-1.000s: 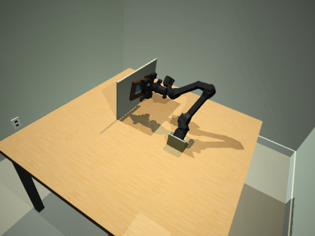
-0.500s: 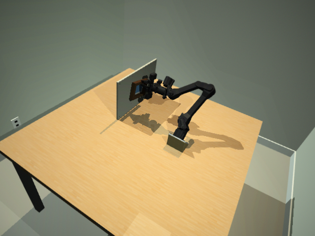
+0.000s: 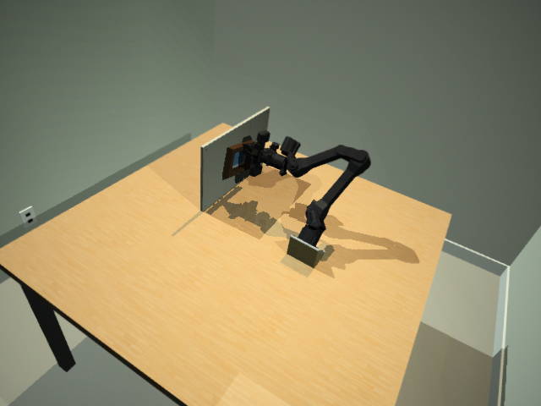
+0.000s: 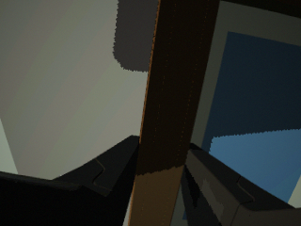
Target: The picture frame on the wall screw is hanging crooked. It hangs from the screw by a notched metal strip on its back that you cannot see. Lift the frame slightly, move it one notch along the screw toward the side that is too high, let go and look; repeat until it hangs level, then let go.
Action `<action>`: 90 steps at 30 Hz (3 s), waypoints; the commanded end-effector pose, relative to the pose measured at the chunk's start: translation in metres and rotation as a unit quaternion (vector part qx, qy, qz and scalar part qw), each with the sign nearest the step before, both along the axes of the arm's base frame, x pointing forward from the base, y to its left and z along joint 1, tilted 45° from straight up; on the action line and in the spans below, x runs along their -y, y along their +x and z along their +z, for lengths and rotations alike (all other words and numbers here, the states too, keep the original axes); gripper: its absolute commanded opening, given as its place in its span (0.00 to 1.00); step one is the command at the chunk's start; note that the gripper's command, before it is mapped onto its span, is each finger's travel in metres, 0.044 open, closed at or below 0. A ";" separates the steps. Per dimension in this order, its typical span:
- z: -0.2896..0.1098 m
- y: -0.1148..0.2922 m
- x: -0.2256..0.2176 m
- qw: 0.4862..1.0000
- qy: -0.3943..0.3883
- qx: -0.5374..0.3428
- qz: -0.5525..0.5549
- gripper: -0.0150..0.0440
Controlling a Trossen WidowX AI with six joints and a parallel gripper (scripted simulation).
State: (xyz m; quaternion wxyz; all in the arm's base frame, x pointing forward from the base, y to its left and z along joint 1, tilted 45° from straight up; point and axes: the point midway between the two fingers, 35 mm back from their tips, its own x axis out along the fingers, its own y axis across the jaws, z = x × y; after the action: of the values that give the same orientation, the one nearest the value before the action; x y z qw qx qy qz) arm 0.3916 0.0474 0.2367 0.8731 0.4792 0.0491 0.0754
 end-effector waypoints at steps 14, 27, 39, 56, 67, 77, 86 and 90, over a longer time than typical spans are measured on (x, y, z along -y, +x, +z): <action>-0.001 0.000 0.001 0.998 -0.061 0.012 0.001 0.25; -0.002 0.000 0.001 0.996 -0.092 0.017 0.001 0.25; -0.002 0.000 0.001 0.994 -0.106 0.019 0.001 0.39; 0.006 -0.047 0.012 0.998 -0.058 0.010 0.002 0.69; 0.004 -0.093 0.021 1.000 -0.010 0.005 0.001 0.69; 0.041 -0.169 0.030 0.999 0.045 -0.011 0.000 0.69; 0.045 -0.184 0.028 0.998 0.053 -0.012 0.002 0.69; 0.045 -0.184 0.028 0.998 0.053 -0.012 0.002 0.69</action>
State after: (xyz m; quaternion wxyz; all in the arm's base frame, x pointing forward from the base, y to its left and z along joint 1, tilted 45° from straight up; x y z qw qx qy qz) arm 0.2106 0.0186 0.2798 0.8473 0.5232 0.0579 0.0709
